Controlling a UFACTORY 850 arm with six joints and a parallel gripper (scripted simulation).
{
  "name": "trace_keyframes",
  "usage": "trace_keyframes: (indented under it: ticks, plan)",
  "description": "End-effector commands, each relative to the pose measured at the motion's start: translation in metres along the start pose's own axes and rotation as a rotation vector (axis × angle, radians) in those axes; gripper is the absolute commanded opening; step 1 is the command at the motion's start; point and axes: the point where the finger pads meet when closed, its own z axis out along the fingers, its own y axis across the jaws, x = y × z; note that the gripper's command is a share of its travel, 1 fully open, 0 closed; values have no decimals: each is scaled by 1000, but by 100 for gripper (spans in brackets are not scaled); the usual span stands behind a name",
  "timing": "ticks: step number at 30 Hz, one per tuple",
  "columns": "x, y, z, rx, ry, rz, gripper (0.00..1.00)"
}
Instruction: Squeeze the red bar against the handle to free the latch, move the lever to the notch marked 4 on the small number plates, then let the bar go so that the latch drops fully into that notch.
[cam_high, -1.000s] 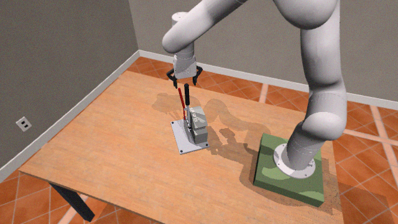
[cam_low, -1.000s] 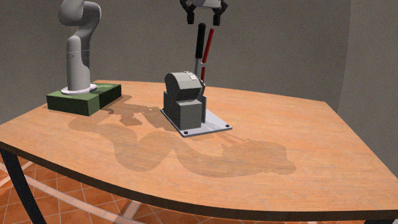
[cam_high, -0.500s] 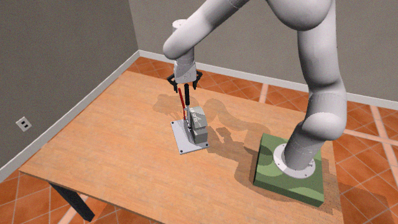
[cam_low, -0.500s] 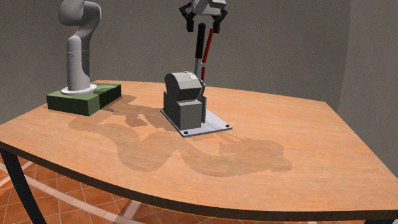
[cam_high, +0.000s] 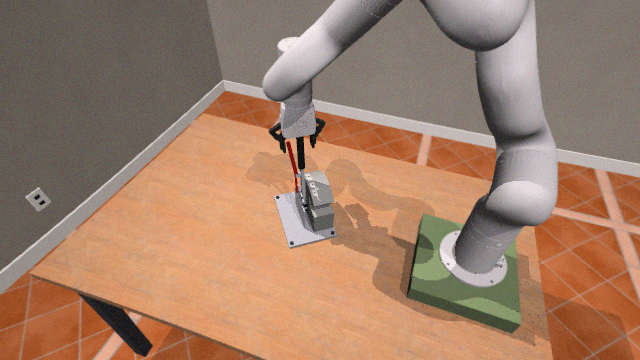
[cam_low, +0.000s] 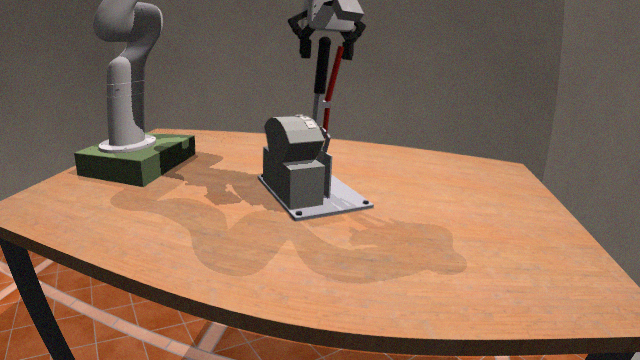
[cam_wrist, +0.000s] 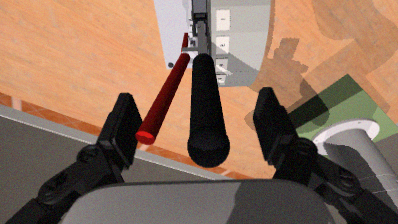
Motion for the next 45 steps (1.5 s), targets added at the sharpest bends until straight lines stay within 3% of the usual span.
trace_keyframes:
  ticks: [1,16,17,45]
  plan:
    - [1,-1,0,2,2,0,99]
    - [1,-1,0,2,2,0,99]
    - [1,-1,0,2,2,0,0]
    - [1,-1,0,2,2,0,0]
